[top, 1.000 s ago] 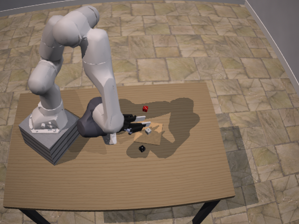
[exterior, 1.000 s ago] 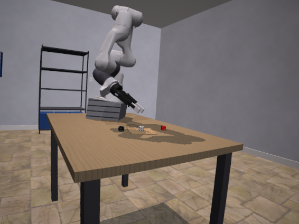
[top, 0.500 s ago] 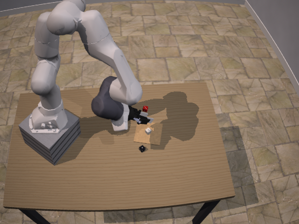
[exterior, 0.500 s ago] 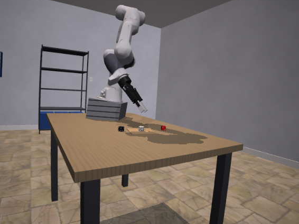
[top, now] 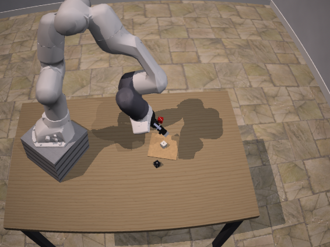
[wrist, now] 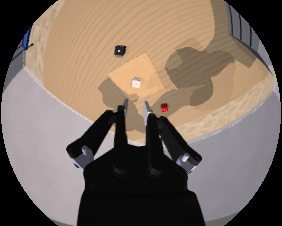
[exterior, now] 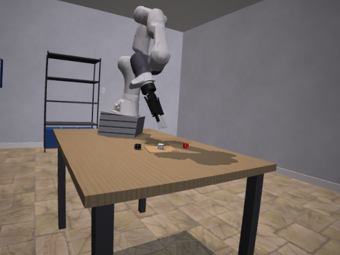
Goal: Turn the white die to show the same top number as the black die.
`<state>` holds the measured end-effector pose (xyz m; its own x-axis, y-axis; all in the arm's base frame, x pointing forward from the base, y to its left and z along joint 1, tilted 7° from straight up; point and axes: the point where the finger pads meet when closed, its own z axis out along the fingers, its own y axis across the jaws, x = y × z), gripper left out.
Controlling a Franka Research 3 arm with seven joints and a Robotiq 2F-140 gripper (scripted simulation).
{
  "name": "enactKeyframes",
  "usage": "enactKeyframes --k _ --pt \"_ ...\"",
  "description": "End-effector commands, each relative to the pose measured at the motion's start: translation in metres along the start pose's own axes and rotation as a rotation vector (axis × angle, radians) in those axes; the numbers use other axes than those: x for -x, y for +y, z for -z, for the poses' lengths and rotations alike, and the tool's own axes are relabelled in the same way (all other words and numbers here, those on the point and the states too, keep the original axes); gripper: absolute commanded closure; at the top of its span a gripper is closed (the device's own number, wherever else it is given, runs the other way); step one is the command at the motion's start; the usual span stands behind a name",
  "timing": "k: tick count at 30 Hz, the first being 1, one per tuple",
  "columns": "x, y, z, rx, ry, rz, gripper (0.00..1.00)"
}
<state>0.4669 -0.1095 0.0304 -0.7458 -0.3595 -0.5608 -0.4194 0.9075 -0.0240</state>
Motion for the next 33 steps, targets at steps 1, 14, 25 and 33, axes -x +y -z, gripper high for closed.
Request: enactKeyframes --k 1,14,25,33 --pt "-0.004 -0.008 0.006 -0.005 0.075 -0.157 0.75" --pt "0.004 -0.010 0.007 0.005 0.182 -0.157 0.75" --pt "0.013 -0.012 0.006 0.014 0.272 -0.156 0.75" --pt "0.015 -0.013 0.006 0.012 0.337 -0.157 0.75"
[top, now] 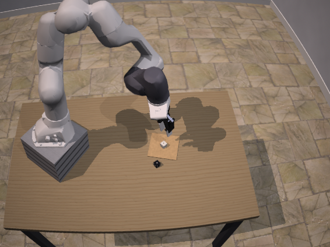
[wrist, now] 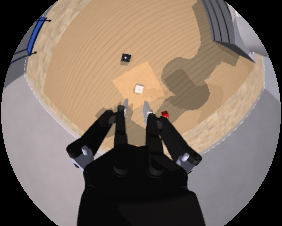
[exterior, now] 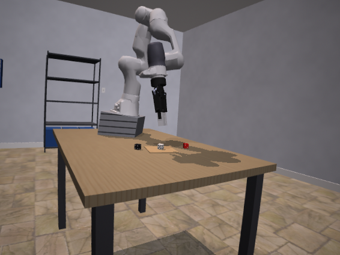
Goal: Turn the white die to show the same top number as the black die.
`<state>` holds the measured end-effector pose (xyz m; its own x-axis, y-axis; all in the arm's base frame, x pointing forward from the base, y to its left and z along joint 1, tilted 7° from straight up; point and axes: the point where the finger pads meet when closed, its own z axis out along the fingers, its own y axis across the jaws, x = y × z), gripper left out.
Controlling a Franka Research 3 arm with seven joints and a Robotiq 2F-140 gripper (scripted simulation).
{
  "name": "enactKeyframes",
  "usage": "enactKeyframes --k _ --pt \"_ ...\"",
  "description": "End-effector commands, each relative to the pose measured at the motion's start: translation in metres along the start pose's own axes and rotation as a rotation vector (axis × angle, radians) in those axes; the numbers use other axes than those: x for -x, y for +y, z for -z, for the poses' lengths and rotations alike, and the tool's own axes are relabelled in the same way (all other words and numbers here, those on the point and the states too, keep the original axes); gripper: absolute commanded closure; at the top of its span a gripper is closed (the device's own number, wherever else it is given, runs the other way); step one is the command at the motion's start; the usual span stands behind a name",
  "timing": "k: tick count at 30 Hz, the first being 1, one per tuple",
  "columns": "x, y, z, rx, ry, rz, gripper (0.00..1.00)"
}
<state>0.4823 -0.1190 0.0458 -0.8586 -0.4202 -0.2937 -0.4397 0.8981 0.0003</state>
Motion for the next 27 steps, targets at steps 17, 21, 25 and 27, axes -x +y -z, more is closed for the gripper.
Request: enactKeyframes --k 17,21,25,27 --pt "0.0059 -0.0005 0.0033 0.009 0.193 -0.168 0.75" --pt "0.0059 -0.0005 0.0033 0.009 0.193 -0.168 0.00" --pt "0.0059 -0.0005 0.0033 0.009 0.193 -0.168 0.00" --pt "0.0059 -0.0005 0.0033 0.009 0.193 -0.168 0.00"
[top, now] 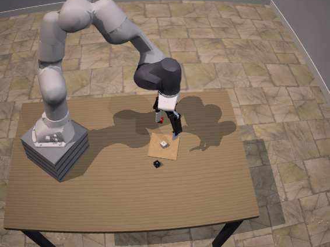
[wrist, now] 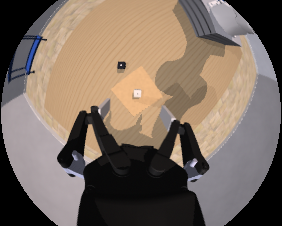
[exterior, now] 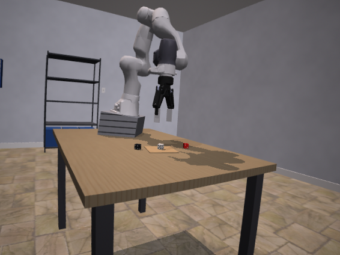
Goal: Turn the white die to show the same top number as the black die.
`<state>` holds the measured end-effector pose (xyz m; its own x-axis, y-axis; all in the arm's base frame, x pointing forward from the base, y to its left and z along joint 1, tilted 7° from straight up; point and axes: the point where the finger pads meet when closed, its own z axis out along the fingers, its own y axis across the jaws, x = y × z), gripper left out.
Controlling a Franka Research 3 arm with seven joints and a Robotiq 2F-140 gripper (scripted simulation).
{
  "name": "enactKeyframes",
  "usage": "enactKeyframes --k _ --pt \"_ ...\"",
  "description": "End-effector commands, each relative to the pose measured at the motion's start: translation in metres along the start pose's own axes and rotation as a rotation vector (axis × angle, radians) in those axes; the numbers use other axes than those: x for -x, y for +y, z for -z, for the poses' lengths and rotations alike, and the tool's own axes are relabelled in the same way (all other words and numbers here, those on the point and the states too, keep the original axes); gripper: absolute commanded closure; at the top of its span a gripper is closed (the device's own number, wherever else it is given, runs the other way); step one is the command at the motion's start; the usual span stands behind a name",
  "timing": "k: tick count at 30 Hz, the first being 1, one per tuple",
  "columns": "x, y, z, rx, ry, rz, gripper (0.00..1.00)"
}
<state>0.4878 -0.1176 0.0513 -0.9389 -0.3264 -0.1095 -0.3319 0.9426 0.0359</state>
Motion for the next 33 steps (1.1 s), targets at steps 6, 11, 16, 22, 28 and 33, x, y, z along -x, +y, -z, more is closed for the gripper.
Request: enactKeyframes --k 6,11,16,22,28,33 --pt "-0.001 0.001 0.001 0.004 0.005 -0.046 0.00" --pt "-0.001 0.000 0.008 0.008 0.003 -0.045 0.00" --pt "-0.001 0.000 0.021 0.008 0.003 -0.045 0.00" --pt "-0.001 0.000 0.031 0.008 0.003 -0.045 0.00" --pt "-0.001 0.000 0.041 0.008 0.003 -0.045 0.00" --pt "-0.001 0.000 0.043 0.008 0.003 -0.045 0.00"
